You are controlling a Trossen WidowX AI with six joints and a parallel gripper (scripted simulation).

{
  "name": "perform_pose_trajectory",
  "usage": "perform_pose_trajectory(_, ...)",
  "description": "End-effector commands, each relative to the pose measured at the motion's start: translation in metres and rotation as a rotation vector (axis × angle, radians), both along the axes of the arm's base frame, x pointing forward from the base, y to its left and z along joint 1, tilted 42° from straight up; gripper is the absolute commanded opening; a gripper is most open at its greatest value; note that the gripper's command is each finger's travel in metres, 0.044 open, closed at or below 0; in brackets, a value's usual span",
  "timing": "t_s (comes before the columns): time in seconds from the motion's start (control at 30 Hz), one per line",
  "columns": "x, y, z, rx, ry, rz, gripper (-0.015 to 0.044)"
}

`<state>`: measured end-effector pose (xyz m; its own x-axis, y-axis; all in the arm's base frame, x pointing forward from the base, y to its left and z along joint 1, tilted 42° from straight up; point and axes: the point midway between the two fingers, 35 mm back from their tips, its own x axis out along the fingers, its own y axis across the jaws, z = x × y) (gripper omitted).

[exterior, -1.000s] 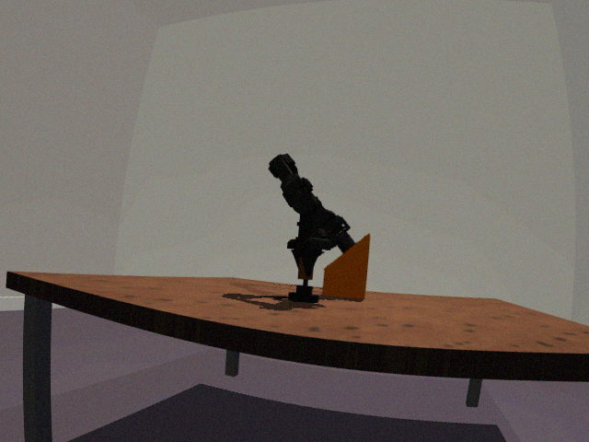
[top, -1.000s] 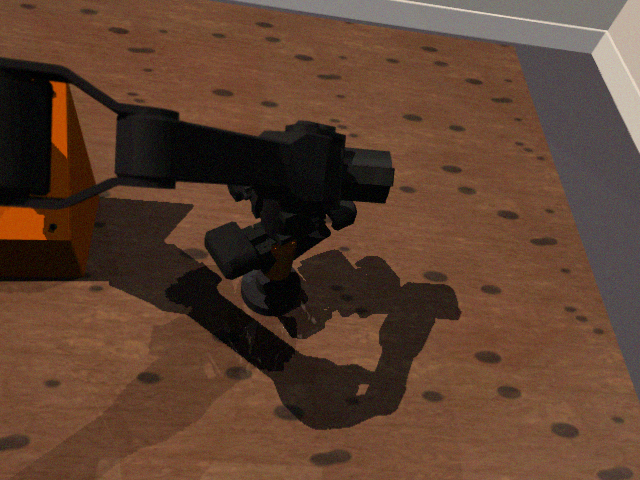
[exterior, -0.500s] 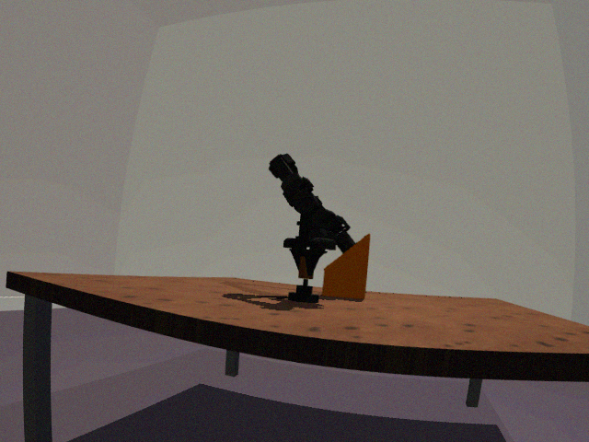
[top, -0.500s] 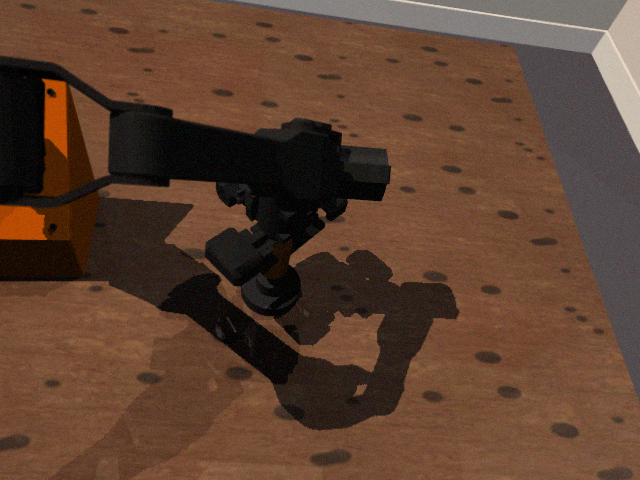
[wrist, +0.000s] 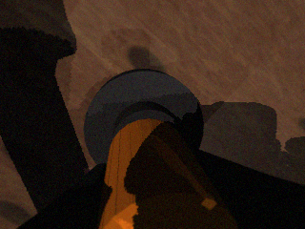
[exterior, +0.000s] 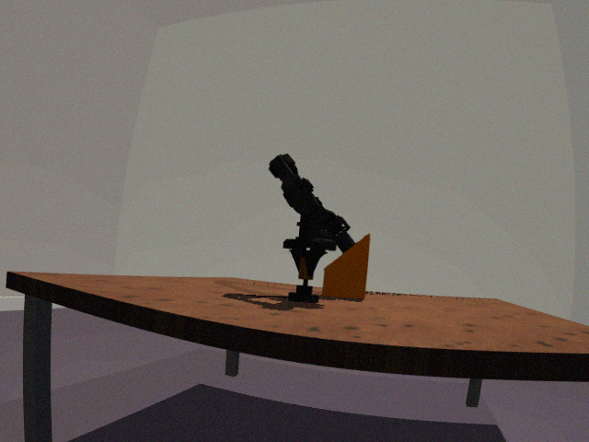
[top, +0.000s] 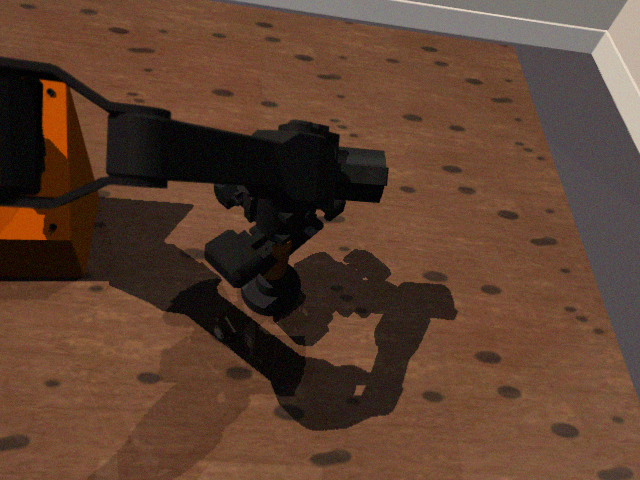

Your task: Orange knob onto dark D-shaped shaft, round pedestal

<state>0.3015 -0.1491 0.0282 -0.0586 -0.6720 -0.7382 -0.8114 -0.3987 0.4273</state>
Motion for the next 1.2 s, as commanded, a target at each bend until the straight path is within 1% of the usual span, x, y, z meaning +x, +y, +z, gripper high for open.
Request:
perform_pose_trajectory(0.0, 0.0019, 0.001, 0.0015, -0.002, 0.0, 0.005, 0.0)
perform_pose_trajectory(0.2, 0.0039, 0.0024, 0.004, -0.001, 0.017, 0.024, 0.0)
perform_pose_trajectory(0.4, 0.0069, 0.0021, 0.0054, 0.01, 0.14, 0.159, 0.0)
perform_pose_trajectory(0.73, 0.0081, -0.0034, 0.0016, 0.009, 0.14, 0.159, 0.0)
perform_pose_trajectory(1.17, 0.0083, 0.0008, 0.0054, 0.011, 0.157, 0.178, 0.0)
